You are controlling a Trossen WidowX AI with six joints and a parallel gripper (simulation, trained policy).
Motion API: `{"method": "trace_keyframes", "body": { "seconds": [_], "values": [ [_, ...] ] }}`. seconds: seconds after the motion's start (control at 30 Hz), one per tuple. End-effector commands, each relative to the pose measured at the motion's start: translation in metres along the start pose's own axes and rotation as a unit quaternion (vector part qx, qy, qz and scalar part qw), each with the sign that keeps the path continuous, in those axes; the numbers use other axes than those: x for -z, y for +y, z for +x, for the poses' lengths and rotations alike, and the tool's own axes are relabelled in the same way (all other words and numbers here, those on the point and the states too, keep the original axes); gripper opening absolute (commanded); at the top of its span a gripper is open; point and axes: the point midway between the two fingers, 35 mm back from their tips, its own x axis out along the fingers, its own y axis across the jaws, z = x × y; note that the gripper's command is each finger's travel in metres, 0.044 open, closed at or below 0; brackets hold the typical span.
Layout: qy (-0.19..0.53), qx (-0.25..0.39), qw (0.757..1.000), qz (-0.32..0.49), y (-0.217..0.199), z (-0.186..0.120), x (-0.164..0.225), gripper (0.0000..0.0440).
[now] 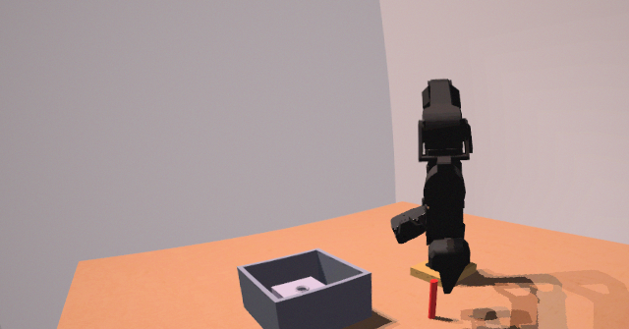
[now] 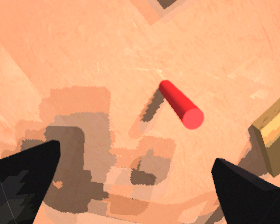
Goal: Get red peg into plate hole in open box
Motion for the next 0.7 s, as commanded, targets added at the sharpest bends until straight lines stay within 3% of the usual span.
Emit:
{"method": "trace_keyframes", "body": {
  "seconds": [0.0, 0.4, 0.67],
  "values": [
    [-0.013, 0.006, 1.000, 0.008, -0.006, 0.015, -0.003, 0.0440],
    [-0.050, 0.002, 0.999, 0.011, -0.013, 0.068, -0.015, 0.0426],
    [-0.052, 0.023, 0.998, 0.013, -0.020, 0.090, -0.019, 0.0233]
  ]
}}
